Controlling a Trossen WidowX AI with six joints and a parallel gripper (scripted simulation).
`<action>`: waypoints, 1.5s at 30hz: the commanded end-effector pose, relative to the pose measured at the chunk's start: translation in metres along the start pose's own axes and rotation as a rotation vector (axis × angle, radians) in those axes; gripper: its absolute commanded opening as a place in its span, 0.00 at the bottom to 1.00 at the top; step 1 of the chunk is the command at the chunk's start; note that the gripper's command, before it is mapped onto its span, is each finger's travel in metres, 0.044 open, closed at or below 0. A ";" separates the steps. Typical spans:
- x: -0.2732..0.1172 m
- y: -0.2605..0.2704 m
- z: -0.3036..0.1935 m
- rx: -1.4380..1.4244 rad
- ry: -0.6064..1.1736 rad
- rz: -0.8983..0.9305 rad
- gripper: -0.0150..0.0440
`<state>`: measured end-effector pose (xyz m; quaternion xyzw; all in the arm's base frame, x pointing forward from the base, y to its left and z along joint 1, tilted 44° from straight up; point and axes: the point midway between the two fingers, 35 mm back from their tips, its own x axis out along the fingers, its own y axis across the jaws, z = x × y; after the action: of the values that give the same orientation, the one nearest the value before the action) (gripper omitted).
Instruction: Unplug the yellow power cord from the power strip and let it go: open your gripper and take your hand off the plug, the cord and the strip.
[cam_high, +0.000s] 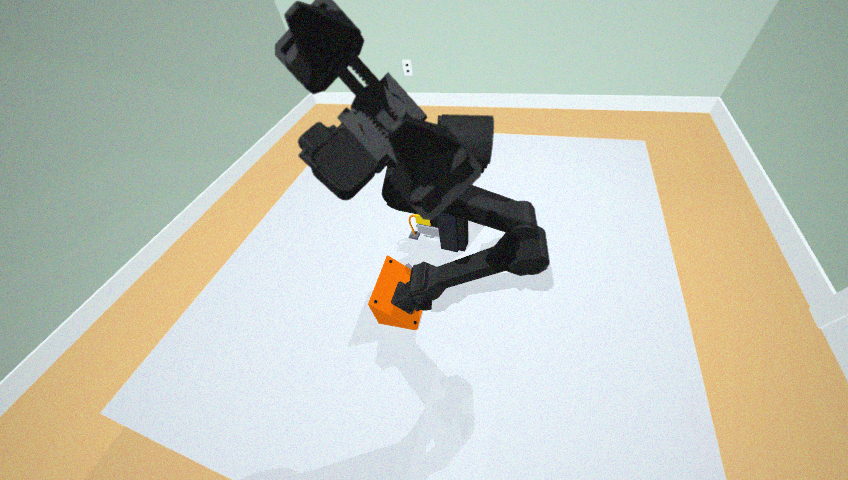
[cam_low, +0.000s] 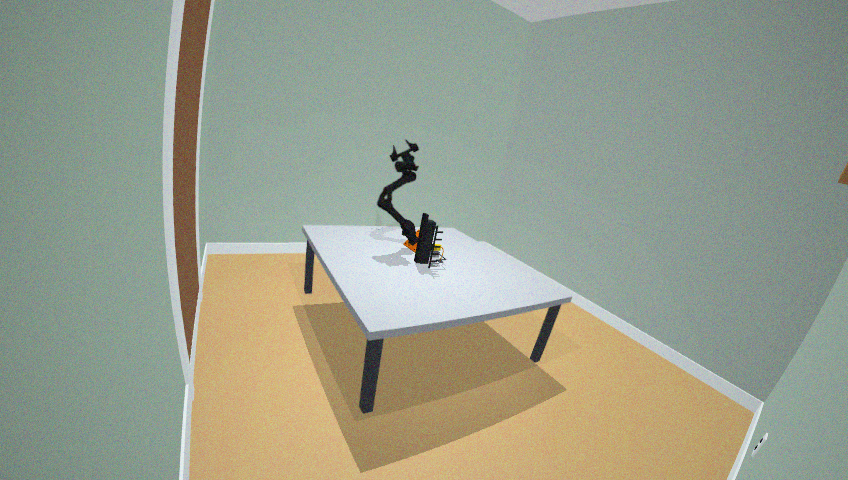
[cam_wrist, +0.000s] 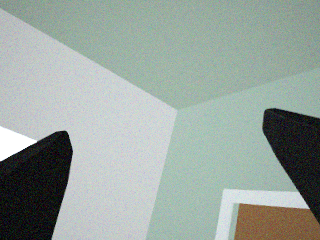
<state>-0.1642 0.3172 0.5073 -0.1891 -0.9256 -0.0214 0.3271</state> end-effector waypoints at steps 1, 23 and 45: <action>-0.001 0.002 0.000 0.003 0.000 0.005 0.89; -0.167 0.233 0.051 0.733 0.145 1.036 0.53; -0.519 0.226 0.111 1.108 1.054 2.378 0.53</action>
<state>0.2011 0.4094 0.1127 -0.6550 0.0030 0.5827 0.4811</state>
